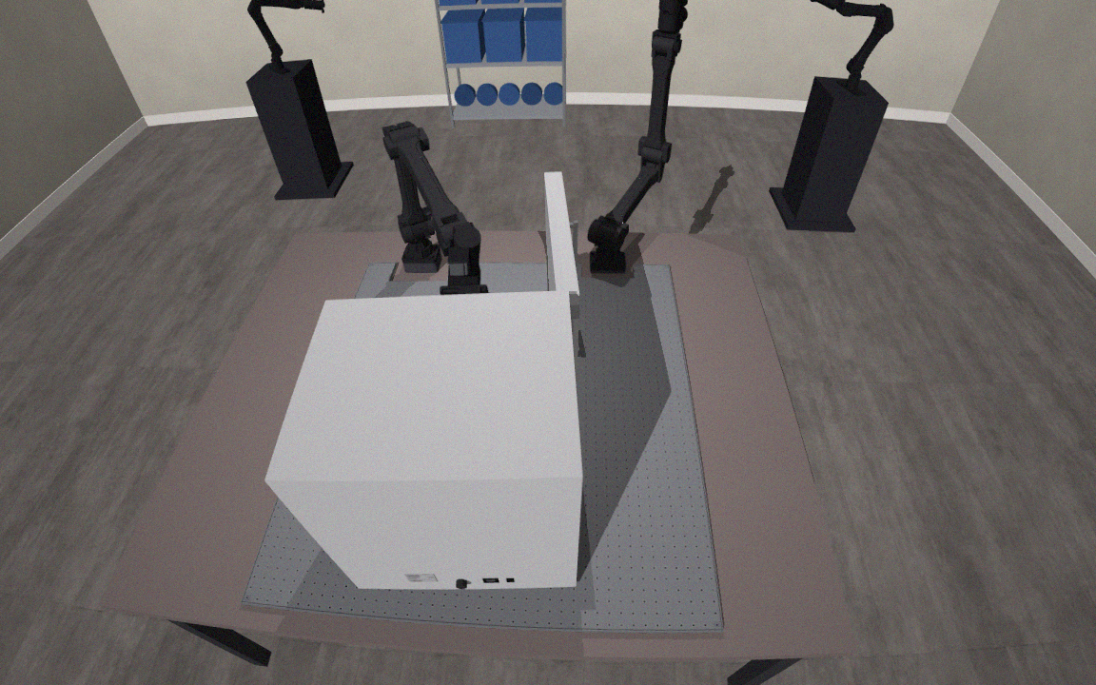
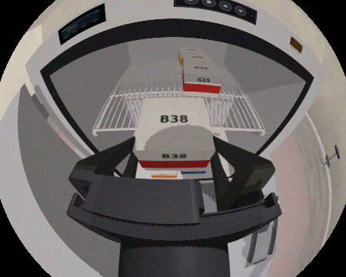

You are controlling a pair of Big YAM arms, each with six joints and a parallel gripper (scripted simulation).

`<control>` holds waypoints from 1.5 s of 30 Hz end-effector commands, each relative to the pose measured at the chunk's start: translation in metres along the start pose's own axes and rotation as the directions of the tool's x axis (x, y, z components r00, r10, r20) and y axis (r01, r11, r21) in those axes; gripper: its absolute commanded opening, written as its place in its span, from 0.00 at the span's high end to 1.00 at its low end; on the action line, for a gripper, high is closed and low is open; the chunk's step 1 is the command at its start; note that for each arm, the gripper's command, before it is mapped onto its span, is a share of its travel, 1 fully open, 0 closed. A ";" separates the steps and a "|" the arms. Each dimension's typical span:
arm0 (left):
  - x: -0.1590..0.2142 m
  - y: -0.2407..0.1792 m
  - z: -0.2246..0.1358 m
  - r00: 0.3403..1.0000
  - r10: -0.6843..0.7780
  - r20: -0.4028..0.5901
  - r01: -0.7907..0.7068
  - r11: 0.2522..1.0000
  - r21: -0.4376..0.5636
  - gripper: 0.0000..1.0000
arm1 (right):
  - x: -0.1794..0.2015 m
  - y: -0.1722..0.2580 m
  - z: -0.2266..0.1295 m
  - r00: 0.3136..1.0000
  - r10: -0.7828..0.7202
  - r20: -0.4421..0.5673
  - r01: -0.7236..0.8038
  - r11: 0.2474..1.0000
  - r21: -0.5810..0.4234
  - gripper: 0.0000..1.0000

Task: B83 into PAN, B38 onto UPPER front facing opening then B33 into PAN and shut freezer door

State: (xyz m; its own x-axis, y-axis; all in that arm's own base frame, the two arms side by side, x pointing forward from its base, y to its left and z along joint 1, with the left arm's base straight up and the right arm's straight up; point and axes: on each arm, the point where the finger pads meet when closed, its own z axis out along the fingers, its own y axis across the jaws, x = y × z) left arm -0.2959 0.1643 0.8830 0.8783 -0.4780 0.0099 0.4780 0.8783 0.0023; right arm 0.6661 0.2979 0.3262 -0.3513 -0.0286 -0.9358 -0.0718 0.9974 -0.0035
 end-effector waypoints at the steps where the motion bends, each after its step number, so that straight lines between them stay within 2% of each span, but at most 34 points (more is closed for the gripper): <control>1: 0.013 0.001 0.001 0.999 -0.013 -0.037 0.012 1.000 -0.002 1.00 | -0.042 -0.002 0.009 0.999 0.014 0.049 -0.014 1.000 0.001 0.23; 45: 0.013 0.001 0.001 0.999 -0.013 -0.037 0.012 1.000 -0.002 1.00 | -0.064 -0.004 0.069 0.999 0.013 0.050 -0.013 1.000 0.002 0.23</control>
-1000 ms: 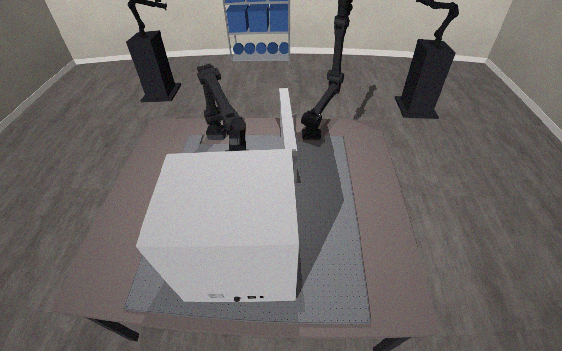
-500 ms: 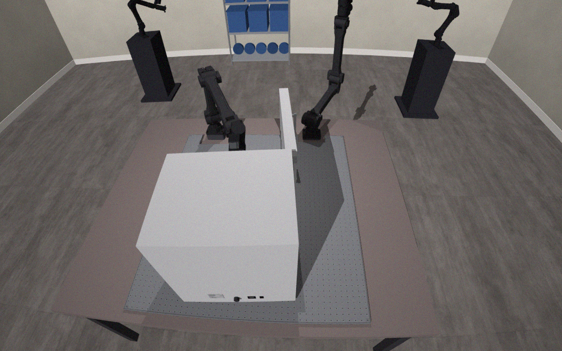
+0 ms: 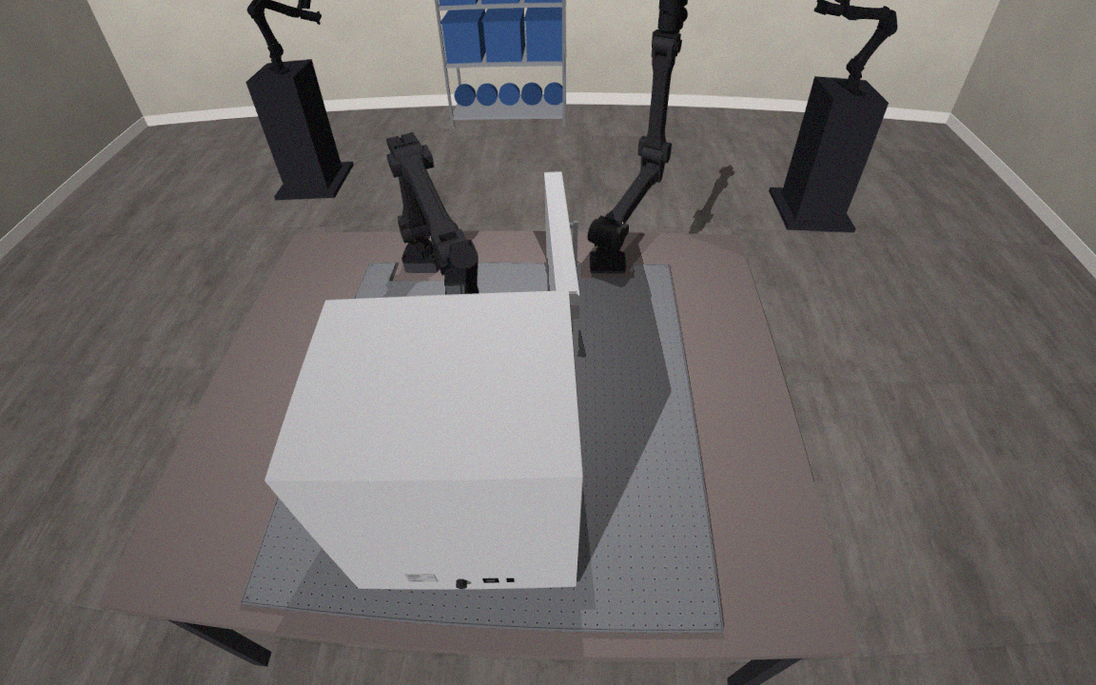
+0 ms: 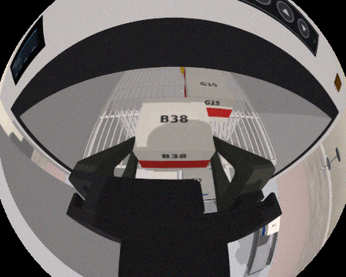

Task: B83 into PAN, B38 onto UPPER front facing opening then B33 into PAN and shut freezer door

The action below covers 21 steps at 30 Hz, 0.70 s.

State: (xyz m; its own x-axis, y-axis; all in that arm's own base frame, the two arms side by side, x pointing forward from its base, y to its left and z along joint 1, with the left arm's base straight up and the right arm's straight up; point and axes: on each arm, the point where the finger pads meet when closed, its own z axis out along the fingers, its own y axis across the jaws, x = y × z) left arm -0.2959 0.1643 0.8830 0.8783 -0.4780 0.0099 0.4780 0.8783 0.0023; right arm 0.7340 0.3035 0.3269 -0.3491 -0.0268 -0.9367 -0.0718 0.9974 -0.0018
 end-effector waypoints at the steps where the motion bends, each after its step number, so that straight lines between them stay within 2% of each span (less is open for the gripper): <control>1: 0.013 0.001 0.001 0.999 -0.013 -0.037 0.012 1.000 -0.002 1.00 | -0.039 -0.005 0.006 0.999 0.011 0.047 -0.011 1.000 0.002 0.23; 21: 0.013 0.001 0.001 0.999 -0.013 -0.037 0.012 1.000 -0.002 1.00 | -0.050 -0.003 0.003 0.998 0.018 0.066 -0.018 1.000 -0.006 0.23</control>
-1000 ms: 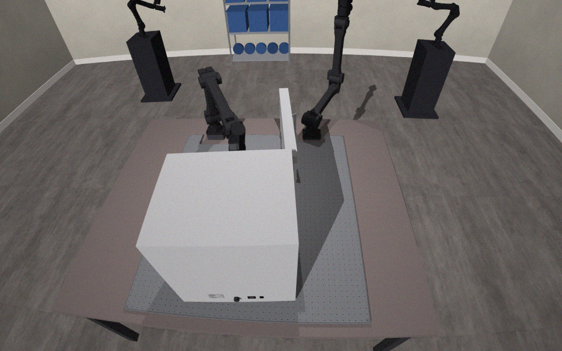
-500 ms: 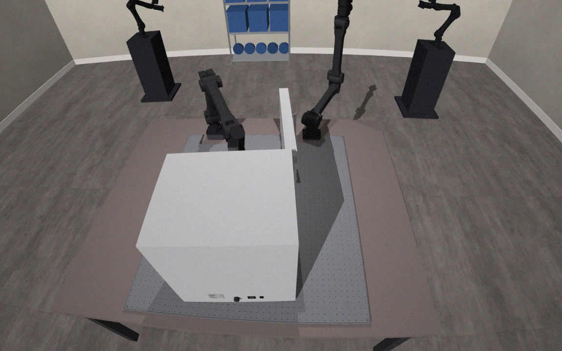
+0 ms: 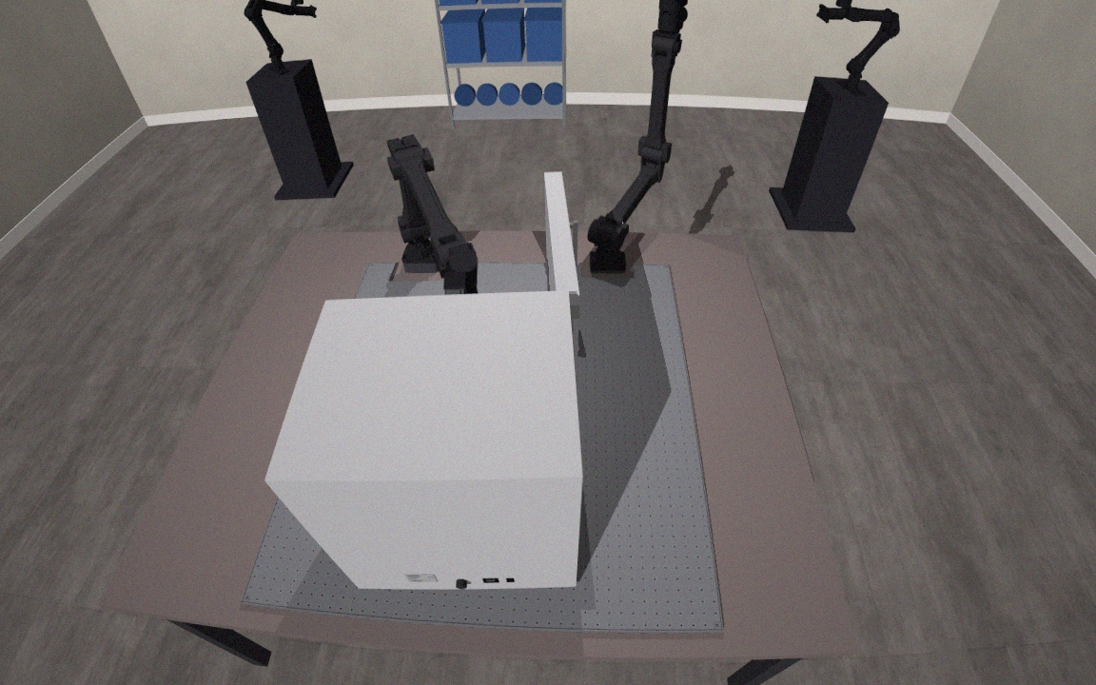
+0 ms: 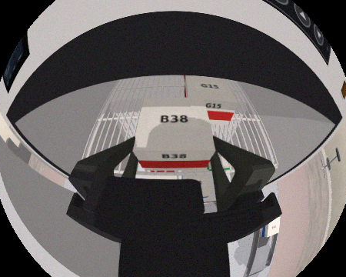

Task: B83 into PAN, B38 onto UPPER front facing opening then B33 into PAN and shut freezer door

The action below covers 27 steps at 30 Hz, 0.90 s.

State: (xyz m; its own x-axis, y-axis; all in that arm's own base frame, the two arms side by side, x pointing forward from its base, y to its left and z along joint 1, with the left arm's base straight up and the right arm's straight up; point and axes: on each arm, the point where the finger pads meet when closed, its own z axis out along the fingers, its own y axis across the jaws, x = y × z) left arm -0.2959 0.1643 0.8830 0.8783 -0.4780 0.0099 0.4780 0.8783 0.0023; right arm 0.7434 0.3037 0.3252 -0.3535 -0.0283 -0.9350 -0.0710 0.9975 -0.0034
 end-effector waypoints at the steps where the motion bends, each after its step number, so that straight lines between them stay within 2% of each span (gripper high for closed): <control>1: 0.013 0.001 0.001 0.999 -0.013 -0.037 0.012 1.000 -0.002 1.00 | -0.050 -0.002 -0.007 0.997 0.023 0.079 -0.022 1.000 -0.009 0.23; 6: 0.013 0.001 0.001 0.999 -0.013 -0.037 0.012 1.000 -0.002 1.00 | -0.050 0.000 -0.007 0.995 0.028 0.092 -0.027 1.000 -0.012 0.23; 9: 0.013 0.001 0.001 0.999 -0.013 -0.037 0.012 1.000 -0.002 1.00 | -0.013 -0.002 -0.001 0.999 0.007 0.039 -0.007 1.000 -0.005 0.23; 14: 0.013 0.001 0.001 0.999 -0.013 -0.037 0.012 1.000 -0.002 1.00 | -0.028 0.001 -0.006 0.998 0.020 0.056 -0.019 1.000 -0.009 0.23; 15: 0.013 0.001 0.001 0.999 -0.013 -0.037 0.012 1.000 -0.002 1.00 | -0.011 -0.002 -0.002 0.999 0.007 0.039 -0.007 1.000 -0.005 0.23; 27: 0.013 0.001 0.001 0.999 -0.013 -0.037 0.012 1.000 -0.002 1.00 | 0.003 0.000 0.006 1.000 0.001 0.025 -0.001 1.000 -0.005 0.23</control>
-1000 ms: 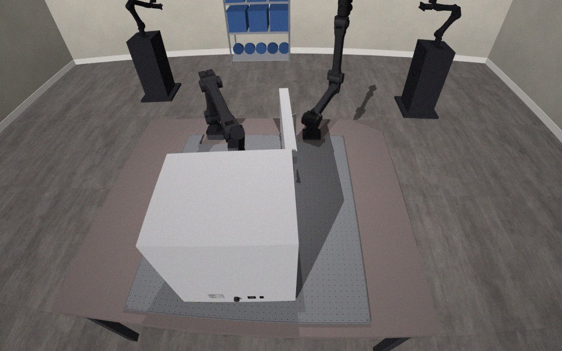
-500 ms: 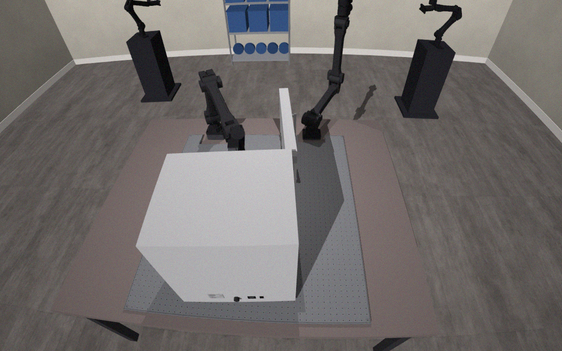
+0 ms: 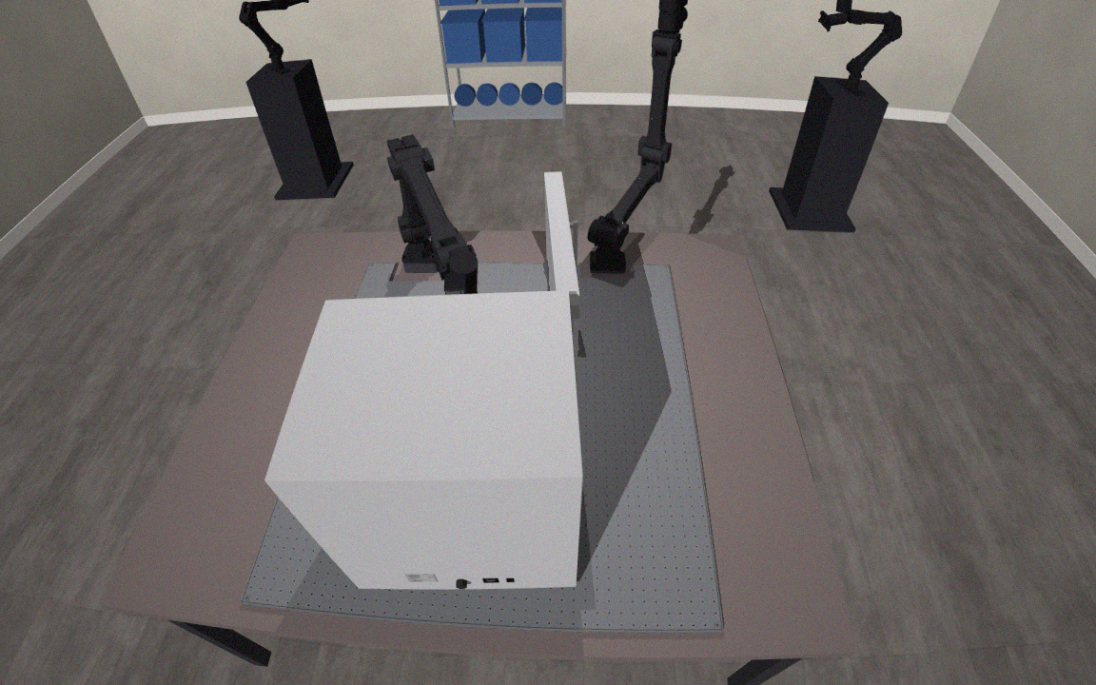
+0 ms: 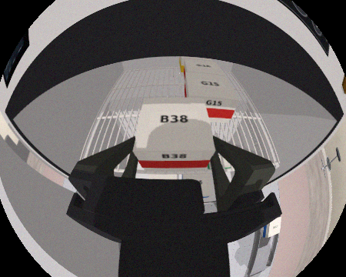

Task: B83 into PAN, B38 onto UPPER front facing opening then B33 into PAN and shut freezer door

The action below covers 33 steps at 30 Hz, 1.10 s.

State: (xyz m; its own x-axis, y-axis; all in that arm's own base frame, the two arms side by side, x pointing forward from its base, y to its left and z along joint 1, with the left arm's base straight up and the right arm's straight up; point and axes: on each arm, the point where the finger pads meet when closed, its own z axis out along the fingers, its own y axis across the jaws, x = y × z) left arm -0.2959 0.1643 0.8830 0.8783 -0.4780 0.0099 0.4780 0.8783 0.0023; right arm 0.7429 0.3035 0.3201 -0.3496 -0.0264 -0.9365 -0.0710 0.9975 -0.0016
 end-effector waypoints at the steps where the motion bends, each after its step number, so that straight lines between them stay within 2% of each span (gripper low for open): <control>1: 0.013 0.001 0.001 0.999 -0.013 -0.037 0.012 1.000 -0.002 1.00 | -0.003 0.000 0.005 1.000 0.000 0.023 0.000 1.000 -0.005 0.23; 13: 0.013 0.001 0.001 0.999 -0.013 -0.037 0.012 1.000 -0.002 1.00 | 0.005 0.001 0.008 1.000 -0.005 0.016 0.005 1.000 -0.006 0.23; 17: 0.013 0.001 0.001 0.999 -0.013 -0.037 0.012 1.000 -0.002 1.00 | -0.040 0.003 -0.006 0.997 0.020 0.078 -0.019 1.000 -0.015 0.23; 18: 0.013 0.001 0.001 0.999 -0.013 -0.037 0.012 1.000 -0.002 1.00 | -0.028 0.002 -0.005 0.998 0.017 0.052 -0.017 1.000 -0.010 0.23; 21: 0.013 0.001 0.001 0.999 -0.013 -0.037 0.012 1.000 -0.002 1.00 | -0.039 0.003 -0.005 0.997 0.019 0.076 -0.018 1.000 -0.015 0.23; 24: 0.013 0.001 0.001 0.999 -0.013 -0.037 0.012 1.000 -0.002 1.00 | -0.025 0.003 -0.001 0.998 0.011 0.057 -0.011 1.000 -0.013 0.23; 25: 0.013 0.001 0.001 0.999 -0.013 -0.037 0.012 1.000 -0.002 1.00 | -0.027 0.002 -0.005 0.998 0.017 0.052 -0.017 1.000 -0.010 0.12; 33: 0.013 0.001 0.001 0.999 -0.013 -0.037 0.012 1.000 -0.002 1.00 | -0.027 0.002 -0.005 0.998 0.017 0.052 -0.017 1.000 -0.010 0.12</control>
State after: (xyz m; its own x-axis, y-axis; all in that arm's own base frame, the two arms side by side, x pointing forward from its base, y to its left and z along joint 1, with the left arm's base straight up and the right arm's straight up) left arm -0.2959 0.1643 0.8830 0.8783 -0.4780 0.0099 0.4780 0.8783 0.0023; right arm 0.7432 0.3037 0.3182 -0.3477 -0.0254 -0.9373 -0.0714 0.9974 -0.0005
